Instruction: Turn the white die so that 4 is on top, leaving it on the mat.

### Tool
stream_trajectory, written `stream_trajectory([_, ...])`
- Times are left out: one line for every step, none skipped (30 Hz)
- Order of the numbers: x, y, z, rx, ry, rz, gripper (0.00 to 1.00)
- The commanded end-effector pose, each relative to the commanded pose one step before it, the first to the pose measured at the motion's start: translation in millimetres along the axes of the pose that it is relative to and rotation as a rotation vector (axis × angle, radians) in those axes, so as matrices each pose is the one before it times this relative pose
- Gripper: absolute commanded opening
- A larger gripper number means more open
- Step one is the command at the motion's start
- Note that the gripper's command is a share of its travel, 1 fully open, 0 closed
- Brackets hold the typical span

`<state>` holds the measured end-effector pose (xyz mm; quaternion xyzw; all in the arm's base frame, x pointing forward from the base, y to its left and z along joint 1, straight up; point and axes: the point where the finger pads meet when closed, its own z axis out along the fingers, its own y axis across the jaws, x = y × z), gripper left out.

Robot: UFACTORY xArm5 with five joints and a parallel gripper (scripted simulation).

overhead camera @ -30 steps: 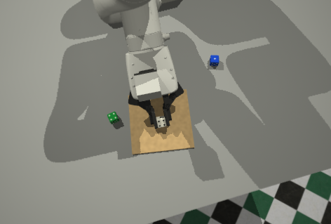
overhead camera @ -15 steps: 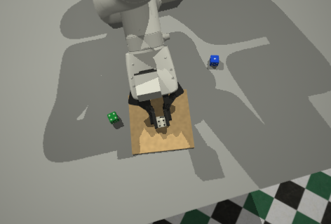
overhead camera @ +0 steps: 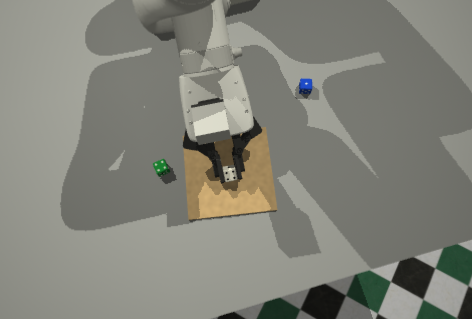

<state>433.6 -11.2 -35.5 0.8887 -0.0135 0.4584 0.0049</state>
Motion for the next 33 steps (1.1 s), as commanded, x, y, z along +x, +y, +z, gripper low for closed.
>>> stream_trajectory([0.84, -0.01, -0.06, 0.00001, 0.00198, 0.00002, 0.15])
stream_trajectory([0.00, 0.00, 0.00, 0.00000, 0.00000, 0.00000, 0.15])
stream_trajectory([0.00, 0.00, 0.00, 0.00000, 0.00000, 0.00000, 0.19])
stream_trajectory([0.00, 0.00, 0.00, 0.00000, 0.00000, 0.00000, 0.19])
stream_trajectory([0.00, 0.00, 0.00, 0.00000, 0.00000, 0.00000, 0.19])
stream_trajectory([0.00, 0.00, 0.00, 0.00000, 0.00000, 0.00000, 0.23])
stream_trajectory([0.00, 0.00, 0.00, 0.00000, 0.00000, 0.00000, 0.23])
stream_trajectory([0.00, 0.00, 0.00, 0.00000, 0.00000, 0.00000, 0.23])
stream_trajectory([0.00, 0.00, 0.00, 0.00000, 0.00000, 0.00000, 0.28])
stream_trajectory([0.00, 0.00, 0.00, 0.00000, 0.00000, 0.00000, 0.28])
stream_trajectory([0.00, 0.00, 0.00, 0.00000, 0.00000, 0.00000, 0.28])
stream_trajectory([0.00, 0.00, 0.00, 0.00000, 0.00000, 0.00000, 0.32])
stream_trajectory([0.00, 0.00, 0.00, 0.00000, 0.00000, 0.00000, 0.32])
stream_trajectory([0.00, 0.00, 0.00, 0.00000, 0.00000, 0.00000, 0.32])
stream_trajectory([0.00, 0.00, 0.00, 0.00000, 0.00000, 0.00000, 0.36])
stream_trajectory([0.00, 0.00, 0.00, 0.00000, 0.00000, 0.00000, 0.36])
stream_trajectory([0.00, 0.00, 0.00, 0.00000, 0.00000, 0.00000, 0.36])
stream_trajectory([0.00, 0.00, 0.00, 0.00000, 0.00000, 0.00000, 0.36])
stream_trajectory([0.00, 0.00, 0.00, 0.00000, 0.00000, 0.00000, 0.36])
stream_trajectory([0.00, 0.00, 0.00, 0.00000, 0.00000, 0.00000, 0.36])
stream_trajectory([0.00, 0.00, 0.00, 0.00000, 0.00000, 0.00000, 0.36])
stream_trajectory([0.00, 0.00, 0.00, 0.00000, 0.00000, 0.00000, 0.36])
stream_trajectory([0.00, 0.00, 0.00, 0.00000, 0.00000, 0.00000, 0.36])
stream_trajectory([0.00, 0.00, 0.00, 0.00000, 0.00000, 0.00000, 0.36])
stream_trajectory([0.00, 0.00, 0.00, 0.00000, 0.00000, 0.00000, 0.36])
stream_trajectory([0.00, 0.00, 0.00, 0.00000, 0.00000, 0.00000, 0.36])
stream_trajectory([0.00, 0.00, 0.00, 0.00000, 0.00000, 0.00000, 0.36])
stream_trajectory([0.00, 0.00, 0.00, 0.00000, 0.00000, 0.00000, 0.36])
stream_trajectory([0.00, 0.00, 0.00, 0.00000, 0.00000, 0.00000, 0.36])
stream_trajectory([0.00, 0.00, 0.00, 0.00000, 0.00000, 0.00000, 0.36])
stream_trajectory([0.00, 0.00, 0.00, 0.00000, 0.00000, 0.00000, 0.36])
stream_trajectory([0.00, 0.00, 0.00, 0.00000, 0.00000, 0.00000, 0.36])
stream_trajectory([0.00, 0.00, 0.00, 0.00000, 0.00000, 0.00000, 0.36])
